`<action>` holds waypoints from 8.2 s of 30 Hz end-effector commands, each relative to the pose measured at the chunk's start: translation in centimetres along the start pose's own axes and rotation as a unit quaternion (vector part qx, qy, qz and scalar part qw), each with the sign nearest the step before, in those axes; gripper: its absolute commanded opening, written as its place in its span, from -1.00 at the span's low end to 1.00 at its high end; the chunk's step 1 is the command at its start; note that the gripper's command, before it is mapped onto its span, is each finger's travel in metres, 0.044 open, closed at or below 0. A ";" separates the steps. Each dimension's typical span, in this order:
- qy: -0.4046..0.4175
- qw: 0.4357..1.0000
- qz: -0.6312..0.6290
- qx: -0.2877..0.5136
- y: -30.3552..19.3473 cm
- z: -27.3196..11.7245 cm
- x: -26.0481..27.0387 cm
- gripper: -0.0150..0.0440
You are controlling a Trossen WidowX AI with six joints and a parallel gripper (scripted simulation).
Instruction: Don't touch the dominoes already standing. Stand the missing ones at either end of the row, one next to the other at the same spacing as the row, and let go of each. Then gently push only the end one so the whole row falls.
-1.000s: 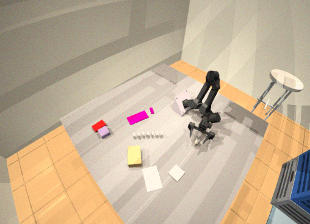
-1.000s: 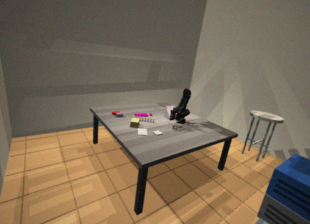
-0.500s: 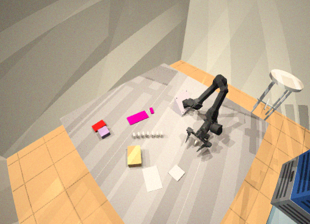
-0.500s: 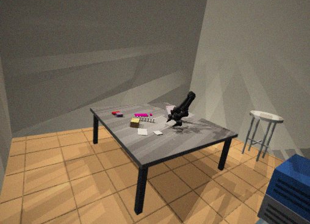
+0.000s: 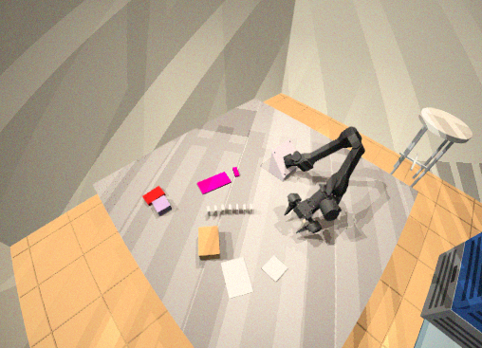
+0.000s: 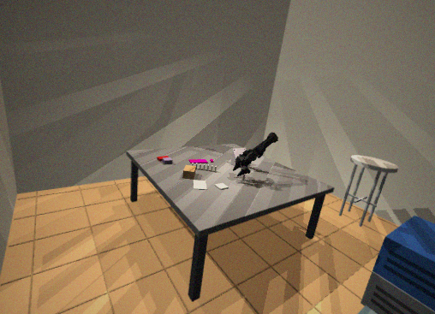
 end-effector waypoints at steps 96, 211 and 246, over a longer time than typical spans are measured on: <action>-0.054 0.839 0.495 0.217 3.1 -12.2 -0.3 -0.13; -0.024 0.930 0.210 0.301 14.5 -2.2 -15.8 0.91; 0.203 0.805 -0.504 0.239 8.3 0.8 -13.6 -0.49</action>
Point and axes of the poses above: the point midway between the two fingers, 35 mm back from their tips, its own z axis out along the fingers, its own x axis across the jaws, y = z × x, the point moved 2 cm from there along -z, back along the fingers, and after that the axes turned 3 degrees about -z, right-handed, at the moved point
